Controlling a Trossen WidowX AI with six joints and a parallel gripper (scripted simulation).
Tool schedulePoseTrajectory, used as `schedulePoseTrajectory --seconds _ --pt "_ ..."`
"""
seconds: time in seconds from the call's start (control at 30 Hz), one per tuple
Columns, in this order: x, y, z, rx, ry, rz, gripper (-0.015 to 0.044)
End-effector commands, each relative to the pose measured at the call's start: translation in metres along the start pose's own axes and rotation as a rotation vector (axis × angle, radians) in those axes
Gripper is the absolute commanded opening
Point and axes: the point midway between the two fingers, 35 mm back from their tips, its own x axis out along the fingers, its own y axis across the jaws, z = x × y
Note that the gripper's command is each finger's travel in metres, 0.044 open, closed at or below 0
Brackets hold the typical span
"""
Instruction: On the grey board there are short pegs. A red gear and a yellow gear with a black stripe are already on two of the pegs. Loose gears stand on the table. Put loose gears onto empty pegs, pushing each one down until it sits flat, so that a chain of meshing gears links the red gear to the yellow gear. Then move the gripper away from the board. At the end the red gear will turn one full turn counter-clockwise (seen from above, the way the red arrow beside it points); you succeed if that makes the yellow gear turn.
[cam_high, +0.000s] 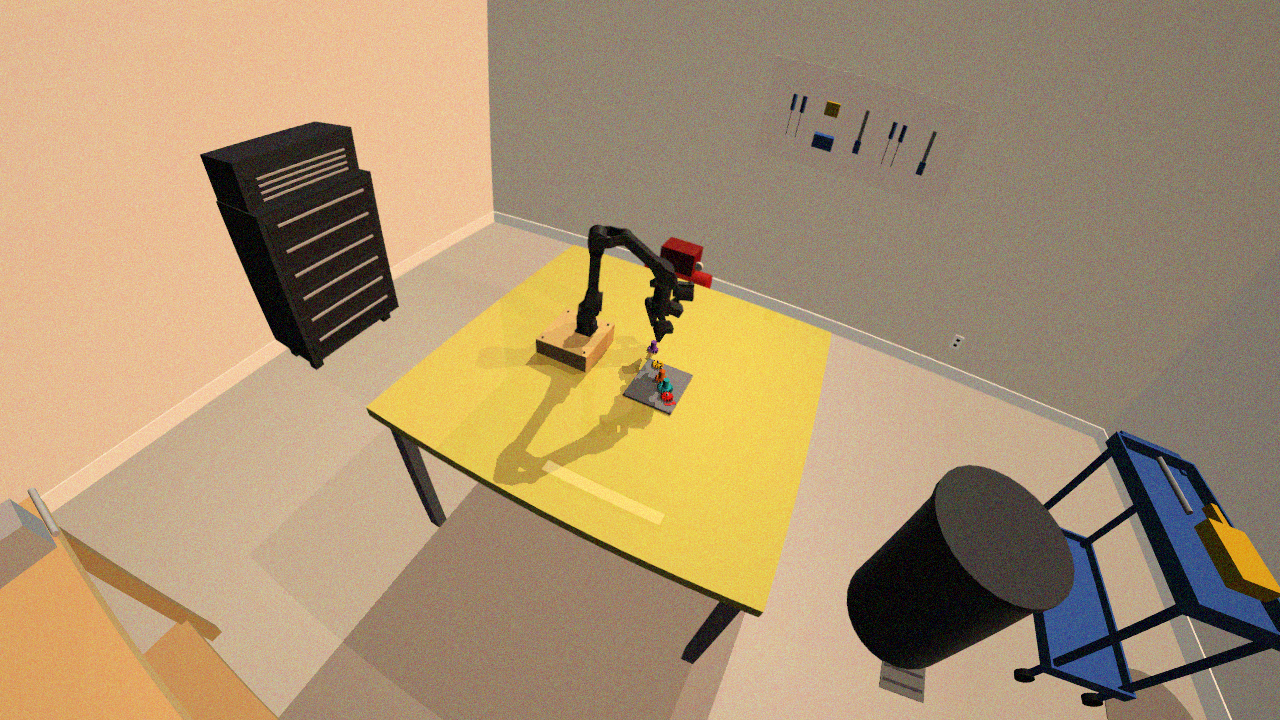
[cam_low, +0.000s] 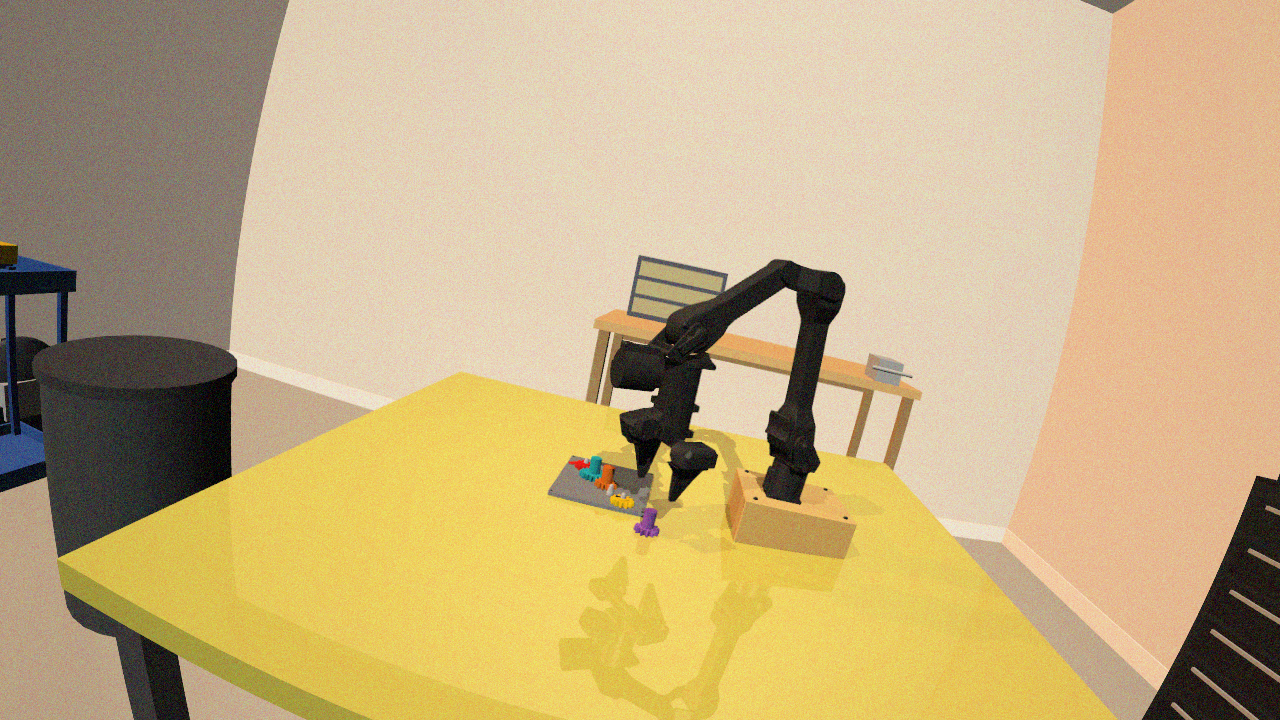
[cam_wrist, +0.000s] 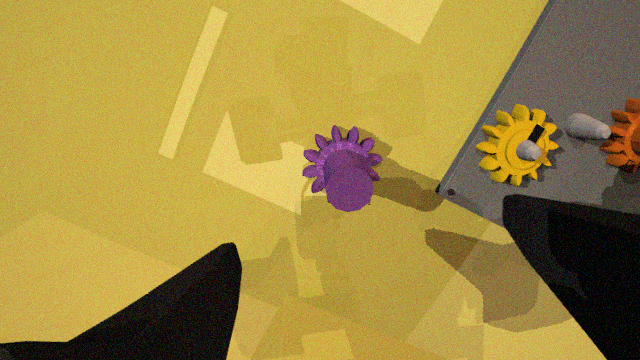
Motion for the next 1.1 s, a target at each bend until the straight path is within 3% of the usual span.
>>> schedulePoseTrajectory --seconds 0.0,0.2,1.07 --pt "0.001 0.003 0.000 -0.023 -0.008 0.005 0.0440" --pt "0.021 0.003 0.000 -0.023 -0.008 0.005 0.0440" --pt "0.050 0.003 0.001 -0.023 -0.007 0.005 0.0440"
